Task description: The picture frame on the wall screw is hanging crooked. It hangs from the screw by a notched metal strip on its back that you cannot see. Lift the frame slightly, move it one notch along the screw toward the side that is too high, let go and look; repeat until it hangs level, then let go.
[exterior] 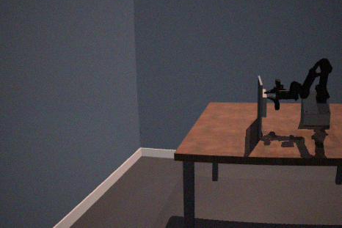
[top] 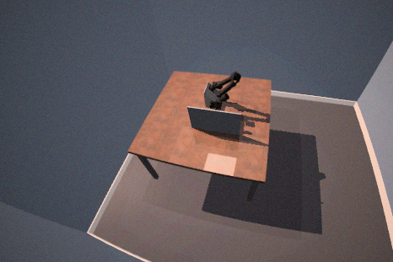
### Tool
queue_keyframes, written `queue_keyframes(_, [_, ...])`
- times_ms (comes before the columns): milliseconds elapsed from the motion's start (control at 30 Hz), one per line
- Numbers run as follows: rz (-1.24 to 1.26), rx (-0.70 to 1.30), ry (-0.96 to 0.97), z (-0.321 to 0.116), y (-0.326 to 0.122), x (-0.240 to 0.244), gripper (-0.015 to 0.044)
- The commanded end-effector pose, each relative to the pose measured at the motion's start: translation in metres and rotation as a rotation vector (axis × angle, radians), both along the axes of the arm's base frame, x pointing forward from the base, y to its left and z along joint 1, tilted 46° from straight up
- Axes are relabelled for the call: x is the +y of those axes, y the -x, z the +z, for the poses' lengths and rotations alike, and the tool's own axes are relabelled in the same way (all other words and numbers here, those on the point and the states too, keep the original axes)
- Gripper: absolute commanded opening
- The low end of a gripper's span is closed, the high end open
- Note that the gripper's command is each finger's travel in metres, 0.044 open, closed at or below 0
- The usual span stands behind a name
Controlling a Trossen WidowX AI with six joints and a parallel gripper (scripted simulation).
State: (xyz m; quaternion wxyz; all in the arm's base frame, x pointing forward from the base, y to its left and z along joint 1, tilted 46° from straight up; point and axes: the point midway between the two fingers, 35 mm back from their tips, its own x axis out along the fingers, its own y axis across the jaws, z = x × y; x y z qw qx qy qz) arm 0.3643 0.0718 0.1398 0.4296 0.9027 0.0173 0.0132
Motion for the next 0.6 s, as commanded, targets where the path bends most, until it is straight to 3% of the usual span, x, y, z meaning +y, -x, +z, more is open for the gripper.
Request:
queue_keyframes(0, [0.004,0.0,-0.026,0.0001,0.0,0.0001,0.0])
queue_keyframes(567, [0.005,0.003,-0.11,0.0004,-0.0001,-0.0005,0.0])
